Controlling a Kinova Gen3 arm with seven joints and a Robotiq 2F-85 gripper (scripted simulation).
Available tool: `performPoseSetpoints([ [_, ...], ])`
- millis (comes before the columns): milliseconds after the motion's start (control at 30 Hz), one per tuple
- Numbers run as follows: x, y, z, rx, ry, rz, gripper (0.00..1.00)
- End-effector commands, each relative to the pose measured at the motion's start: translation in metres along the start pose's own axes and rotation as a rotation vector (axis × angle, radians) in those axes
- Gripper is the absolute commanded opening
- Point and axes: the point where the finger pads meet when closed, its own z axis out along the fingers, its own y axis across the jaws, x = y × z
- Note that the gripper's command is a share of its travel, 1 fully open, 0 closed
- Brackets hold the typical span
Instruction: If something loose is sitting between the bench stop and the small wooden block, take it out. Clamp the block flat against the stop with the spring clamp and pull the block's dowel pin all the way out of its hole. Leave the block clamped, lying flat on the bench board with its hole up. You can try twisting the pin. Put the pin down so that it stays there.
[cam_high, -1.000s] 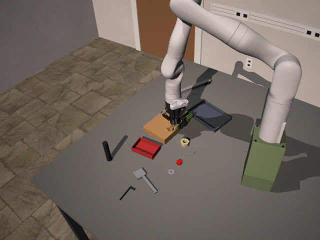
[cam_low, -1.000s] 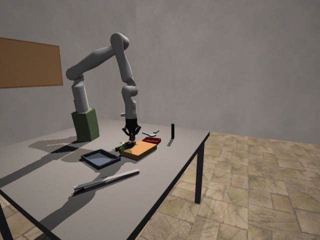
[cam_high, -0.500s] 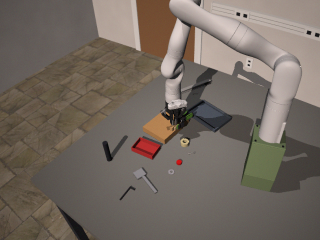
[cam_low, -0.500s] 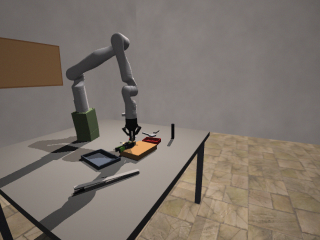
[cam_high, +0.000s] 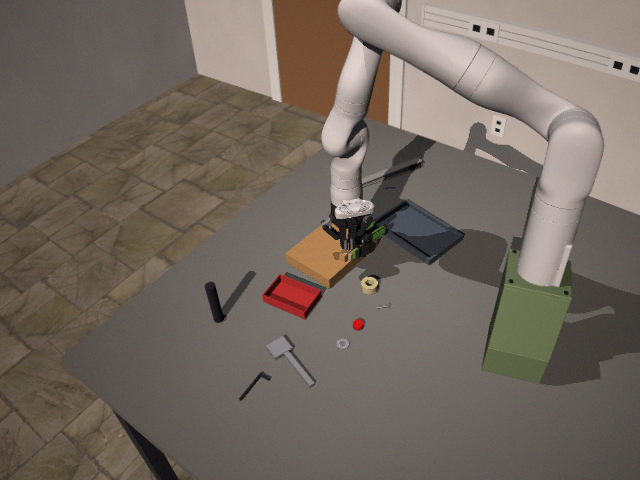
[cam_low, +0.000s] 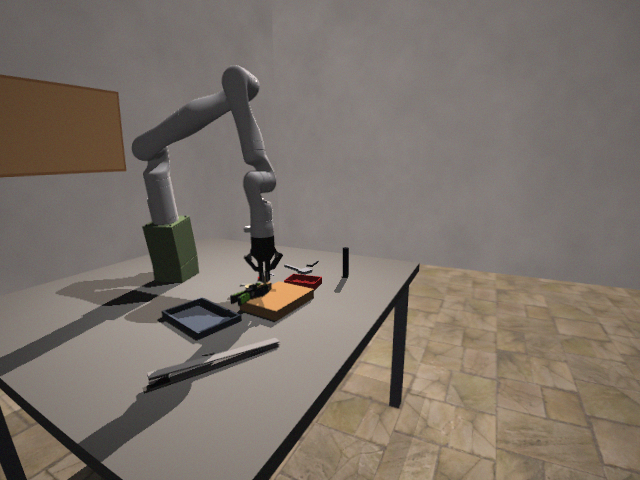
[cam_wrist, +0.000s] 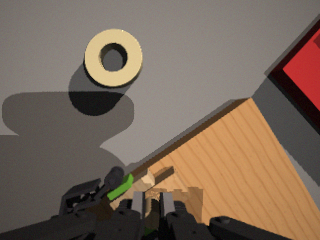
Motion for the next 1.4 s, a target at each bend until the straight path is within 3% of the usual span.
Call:
performPoseSetpoints([
  [0,-0.0008,0.0012,-0.0018,-0.003,-0.002,-0.041,0.1],
  [1367,-0.0008,0.0012,-0.0023,-0.003,-0.002,-0.465,0.1],
])
